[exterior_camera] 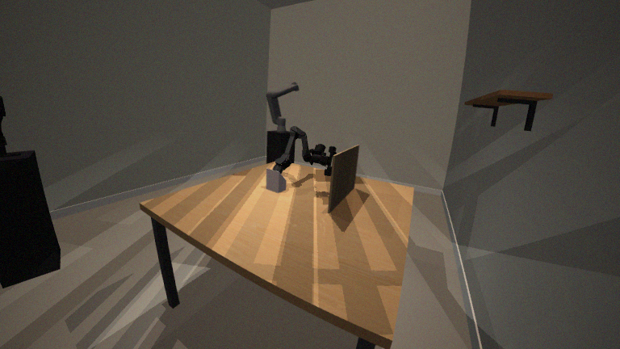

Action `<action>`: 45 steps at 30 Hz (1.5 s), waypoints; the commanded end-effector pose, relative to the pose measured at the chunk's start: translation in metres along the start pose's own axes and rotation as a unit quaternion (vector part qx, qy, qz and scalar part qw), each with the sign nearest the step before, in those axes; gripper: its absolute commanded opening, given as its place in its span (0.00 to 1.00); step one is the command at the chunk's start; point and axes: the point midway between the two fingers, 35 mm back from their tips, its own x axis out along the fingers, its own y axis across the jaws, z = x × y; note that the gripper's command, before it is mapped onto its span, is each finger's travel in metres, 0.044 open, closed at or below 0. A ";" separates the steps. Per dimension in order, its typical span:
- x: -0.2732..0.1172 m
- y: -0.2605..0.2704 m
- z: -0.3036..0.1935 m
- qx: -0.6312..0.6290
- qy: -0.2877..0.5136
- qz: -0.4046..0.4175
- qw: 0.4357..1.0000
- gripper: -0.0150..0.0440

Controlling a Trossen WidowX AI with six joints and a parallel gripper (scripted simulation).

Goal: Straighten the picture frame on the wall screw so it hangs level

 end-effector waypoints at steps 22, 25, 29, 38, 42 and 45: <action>0.000 0.001 -0.001 0.002 0.003 0.000 1.000 0.43; 0.000 0.001 -0.001 0.002 0.003 0.000 1.000 0.36; 0.000 0.001 -0.001 0.002 0.003 0.000 1.000 0.32; 0.000 0.001 -0.001 0.002 0.003 0.000 1.000 0.25; 0.000 0.002 -0.001 0.002 0.003 0.000 1.000 0.25; 0.000 0.002 -0.001 0.002 0.003 0.000 1.000 0.25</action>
